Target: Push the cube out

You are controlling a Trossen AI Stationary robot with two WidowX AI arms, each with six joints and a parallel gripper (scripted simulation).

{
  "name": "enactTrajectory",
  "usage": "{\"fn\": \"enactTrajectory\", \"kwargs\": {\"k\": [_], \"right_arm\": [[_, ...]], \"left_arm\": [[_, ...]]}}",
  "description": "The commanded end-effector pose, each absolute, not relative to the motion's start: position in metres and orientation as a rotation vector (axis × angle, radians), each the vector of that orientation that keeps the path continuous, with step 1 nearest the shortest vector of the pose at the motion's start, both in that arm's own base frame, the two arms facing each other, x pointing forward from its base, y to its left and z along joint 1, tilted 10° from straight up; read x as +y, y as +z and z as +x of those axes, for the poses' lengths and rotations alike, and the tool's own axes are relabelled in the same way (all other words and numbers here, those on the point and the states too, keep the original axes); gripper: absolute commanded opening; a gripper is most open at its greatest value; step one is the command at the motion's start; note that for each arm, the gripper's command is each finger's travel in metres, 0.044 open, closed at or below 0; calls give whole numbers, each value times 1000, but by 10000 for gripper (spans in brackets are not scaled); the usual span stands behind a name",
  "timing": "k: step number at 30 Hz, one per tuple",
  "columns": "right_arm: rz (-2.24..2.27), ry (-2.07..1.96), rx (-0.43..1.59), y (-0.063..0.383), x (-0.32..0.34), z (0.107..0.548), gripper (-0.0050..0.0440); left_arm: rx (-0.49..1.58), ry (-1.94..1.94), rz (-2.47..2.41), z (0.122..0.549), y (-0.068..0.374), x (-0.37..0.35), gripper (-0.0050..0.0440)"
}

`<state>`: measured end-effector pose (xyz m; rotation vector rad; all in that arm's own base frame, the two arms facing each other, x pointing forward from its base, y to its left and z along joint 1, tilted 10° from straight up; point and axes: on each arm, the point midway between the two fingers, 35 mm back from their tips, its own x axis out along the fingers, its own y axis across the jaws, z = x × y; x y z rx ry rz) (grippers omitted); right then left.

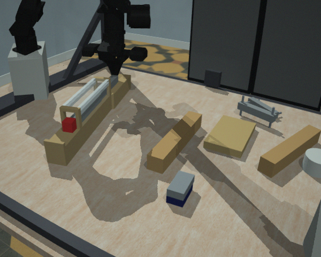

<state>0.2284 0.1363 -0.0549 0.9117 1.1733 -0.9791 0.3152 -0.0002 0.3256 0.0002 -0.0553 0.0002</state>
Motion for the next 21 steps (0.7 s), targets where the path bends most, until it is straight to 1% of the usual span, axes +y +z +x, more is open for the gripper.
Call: {"fn": "enactTrajectory", "kwargs": {"k": [1,21], "right_arm": [[931,-956,1169,-48,136,234,0],[932,-957,1167,-46,118,240,0]], "left_arm": [[-82,2,-4,313,336,0,0],[-82,2,-4,313,336,0,0]]}}
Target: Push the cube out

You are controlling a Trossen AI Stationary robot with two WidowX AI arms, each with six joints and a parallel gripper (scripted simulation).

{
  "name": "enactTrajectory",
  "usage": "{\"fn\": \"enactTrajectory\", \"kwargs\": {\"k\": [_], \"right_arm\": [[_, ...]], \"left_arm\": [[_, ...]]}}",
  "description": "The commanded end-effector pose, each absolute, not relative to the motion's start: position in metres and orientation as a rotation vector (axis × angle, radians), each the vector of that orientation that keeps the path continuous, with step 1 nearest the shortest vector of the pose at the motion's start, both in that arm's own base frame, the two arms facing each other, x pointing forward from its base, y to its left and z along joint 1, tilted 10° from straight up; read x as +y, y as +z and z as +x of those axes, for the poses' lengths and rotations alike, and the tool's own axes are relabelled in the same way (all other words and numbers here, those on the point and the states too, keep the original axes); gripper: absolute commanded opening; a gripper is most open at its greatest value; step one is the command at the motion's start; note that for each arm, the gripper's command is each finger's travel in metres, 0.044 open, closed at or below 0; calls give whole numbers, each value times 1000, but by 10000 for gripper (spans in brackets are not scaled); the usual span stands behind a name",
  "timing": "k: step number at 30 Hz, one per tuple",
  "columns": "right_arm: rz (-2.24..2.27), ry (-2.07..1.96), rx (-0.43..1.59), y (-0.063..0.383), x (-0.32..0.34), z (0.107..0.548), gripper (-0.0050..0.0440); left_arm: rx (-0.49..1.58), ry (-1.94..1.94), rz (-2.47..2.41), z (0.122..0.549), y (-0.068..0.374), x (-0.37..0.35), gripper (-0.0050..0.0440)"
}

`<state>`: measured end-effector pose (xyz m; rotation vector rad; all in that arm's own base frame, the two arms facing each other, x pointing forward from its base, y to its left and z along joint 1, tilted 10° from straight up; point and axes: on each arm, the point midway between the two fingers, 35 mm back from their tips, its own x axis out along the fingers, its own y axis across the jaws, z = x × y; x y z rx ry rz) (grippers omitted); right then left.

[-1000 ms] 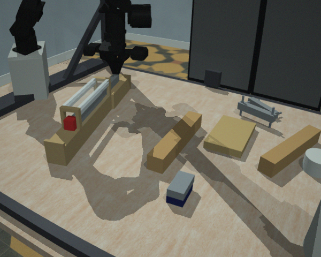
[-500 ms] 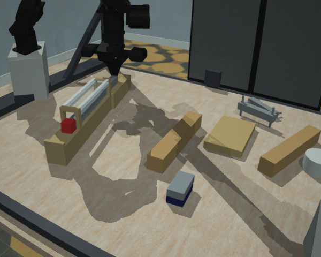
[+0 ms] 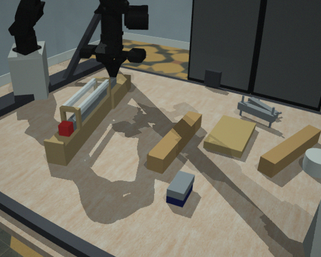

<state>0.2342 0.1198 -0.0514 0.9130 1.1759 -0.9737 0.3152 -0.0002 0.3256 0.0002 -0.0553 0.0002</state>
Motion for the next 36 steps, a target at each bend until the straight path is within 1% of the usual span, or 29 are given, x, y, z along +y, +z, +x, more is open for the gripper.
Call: {"fn": "enactTrajectory", "kwargs": {"k": [1,14,20,24,25,27,30,31,36], "right_arm": [[932,-957,1167,-46,117,240,0],[934,-958,1165,-44,110,243,0],[937,-952,1163,-32,114,243,0],[935,-955,1164,-35,113,243,0],[936,-955,1163,-22,115,242,0],[942,-950,1160,-12,116,242,0],[938,-954,1162,-18,116,242,0],[939,-954,1162,-5,117,240,0],[947,-947,1157,17,121,239,0]], "left_arm": [[-82,2,-4,313,336,0,0],[-82,2,-4,313,336,0,0],[-82,2,-4,313,336,0,0],[-82,2,-4,313,336,0,0],[-82,2,-4,313,336,0,0],[-82,2,-4,313,336,0,0],[-82,2,-4,313,336,0,0],[-82,2,-4,313,336,0,0],[-82,2,-4,313,336,0,0]]}}
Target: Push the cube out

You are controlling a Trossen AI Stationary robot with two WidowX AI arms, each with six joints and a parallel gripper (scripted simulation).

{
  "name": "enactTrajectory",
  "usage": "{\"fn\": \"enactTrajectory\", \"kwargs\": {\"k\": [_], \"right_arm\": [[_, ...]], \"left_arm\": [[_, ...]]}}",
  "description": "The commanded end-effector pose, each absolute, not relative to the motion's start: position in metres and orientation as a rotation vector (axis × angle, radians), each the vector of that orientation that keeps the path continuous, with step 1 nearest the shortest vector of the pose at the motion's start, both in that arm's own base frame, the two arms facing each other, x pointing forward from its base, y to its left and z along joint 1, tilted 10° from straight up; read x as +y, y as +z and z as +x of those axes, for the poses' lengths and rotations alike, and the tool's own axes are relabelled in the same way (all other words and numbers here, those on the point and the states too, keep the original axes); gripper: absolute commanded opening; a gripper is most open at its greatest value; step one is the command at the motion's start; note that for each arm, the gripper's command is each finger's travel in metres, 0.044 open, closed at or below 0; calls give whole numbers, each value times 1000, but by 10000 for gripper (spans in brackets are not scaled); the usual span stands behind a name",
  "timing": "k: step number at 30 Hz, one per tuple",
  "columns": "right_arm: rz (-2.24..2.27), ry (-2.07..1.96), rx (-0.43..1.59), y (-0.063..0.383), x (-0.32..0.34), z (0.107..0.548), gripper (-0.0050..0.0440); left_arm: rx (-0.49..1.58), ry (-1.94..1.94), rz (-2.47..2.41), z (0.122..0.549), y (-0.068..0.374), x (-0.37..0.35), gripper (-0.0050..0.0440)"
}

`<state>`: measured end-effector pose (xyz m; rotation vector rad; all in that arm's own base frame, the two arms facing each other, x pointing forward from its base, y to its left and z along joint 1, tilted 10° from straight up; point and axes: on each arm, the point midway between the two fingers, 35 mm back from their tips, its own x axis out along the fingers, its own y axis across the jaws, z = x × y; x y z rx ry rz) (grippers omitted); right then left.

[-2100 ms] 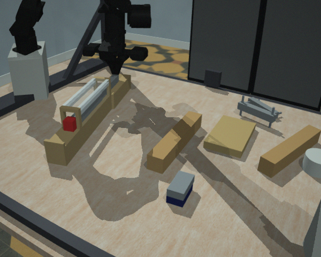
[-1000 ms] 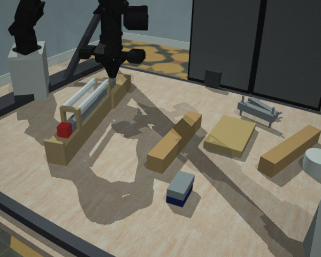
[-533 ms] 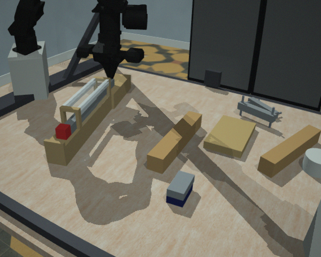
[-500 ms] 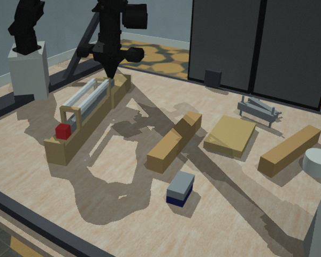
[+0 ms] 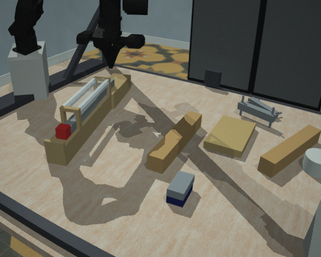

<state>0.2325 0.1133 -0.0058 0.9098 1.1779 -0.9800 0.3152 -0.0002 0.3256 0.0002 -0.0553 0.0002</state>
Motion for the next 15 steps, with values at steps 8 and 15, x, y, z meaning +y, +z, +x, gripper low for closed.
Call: {"fn": "enactTrajectory", "kwargs": {"k": [8,15], "right_arm": [[945,-952,1157,47,124,234,0],[942,-953,1158,36,121,234,0]], "left_arm": [[-82,2,-4,313,336,0,0],[-82,2,-4,313,336,0,0]]}}
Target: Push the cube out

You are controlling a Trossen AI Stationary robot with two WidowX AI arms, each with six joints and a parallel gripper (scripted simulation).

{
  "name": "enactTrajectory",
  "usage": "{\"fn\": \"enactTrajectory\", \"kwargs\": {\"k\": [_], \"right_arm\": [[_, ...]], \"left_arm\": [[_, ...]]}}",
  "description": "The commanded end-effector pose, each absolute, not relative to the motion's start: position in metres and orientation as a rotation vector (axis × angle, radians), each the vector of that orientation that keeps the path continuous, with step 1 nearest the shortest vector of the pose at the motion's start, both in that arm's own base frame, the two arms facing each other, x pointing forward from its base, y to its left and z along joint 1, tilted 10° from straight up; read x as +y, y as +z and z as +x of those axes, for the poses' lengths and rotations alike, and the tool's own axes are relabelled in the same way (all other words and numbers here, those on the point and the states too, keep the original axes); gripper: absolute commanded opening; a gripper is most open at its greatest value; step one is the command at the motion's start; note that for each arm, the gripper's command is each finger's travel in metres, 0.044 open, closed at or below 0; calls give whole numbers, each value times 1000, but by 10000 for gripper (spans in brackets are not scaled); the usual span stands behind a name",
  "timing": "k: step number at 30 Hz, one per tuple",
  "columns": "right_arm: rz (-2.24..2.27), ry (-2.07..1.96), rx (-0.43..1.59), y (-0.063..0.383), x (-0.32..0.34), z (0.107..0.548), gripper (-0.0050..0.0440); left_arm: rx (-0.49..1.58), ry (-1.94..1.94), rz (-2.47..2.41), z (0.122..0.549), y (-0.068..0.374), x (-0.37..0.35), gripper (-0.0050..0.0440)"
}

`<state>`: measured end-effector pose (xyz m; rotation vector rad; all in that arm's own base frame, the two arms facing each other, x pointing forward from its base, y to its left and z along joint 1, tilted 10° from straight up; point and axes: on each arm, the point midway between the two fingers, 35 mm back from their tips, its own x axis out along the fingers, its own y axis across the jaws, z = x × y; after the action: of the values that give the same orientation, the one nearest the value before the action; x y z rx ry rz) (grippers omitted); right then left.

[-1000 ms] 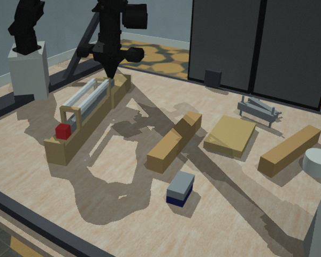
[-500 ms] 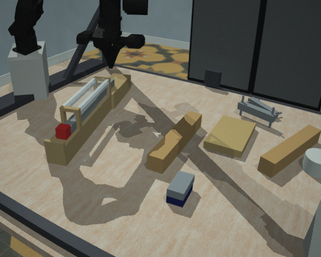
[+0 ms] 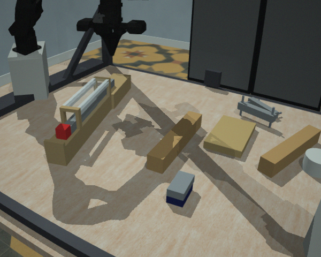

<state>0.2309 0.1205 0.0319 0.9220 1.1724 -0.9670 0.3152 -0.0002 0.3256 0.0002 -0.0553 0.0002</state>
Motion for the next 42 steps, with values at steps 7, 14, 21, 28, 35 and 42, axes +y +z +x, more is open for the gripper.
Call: {"fn": "enactTrajectory", "kwargs": {"k": [7,14,21,28,35,42], "right_arm": [[943,-953,1158,37,122,234,0],[943,-953,1158,37,122,234,0],[943,-953,1158,37,122,234,170],[943,-953,1158,37,122,234,170],[950,-955,1150,38,117,241,170],[945,-951,1173,43,76,284,170]], "left_arm": [[-82,2,-4,313,336,0,0],[-82,2,-4,313,336,0,0],[-82,2,-4,313,336,0,0],[-82,2,-4,313,336,0,0],[-82,2,-4,313,336,0,0],[-82,2,-4,313,336,0,0]]}}
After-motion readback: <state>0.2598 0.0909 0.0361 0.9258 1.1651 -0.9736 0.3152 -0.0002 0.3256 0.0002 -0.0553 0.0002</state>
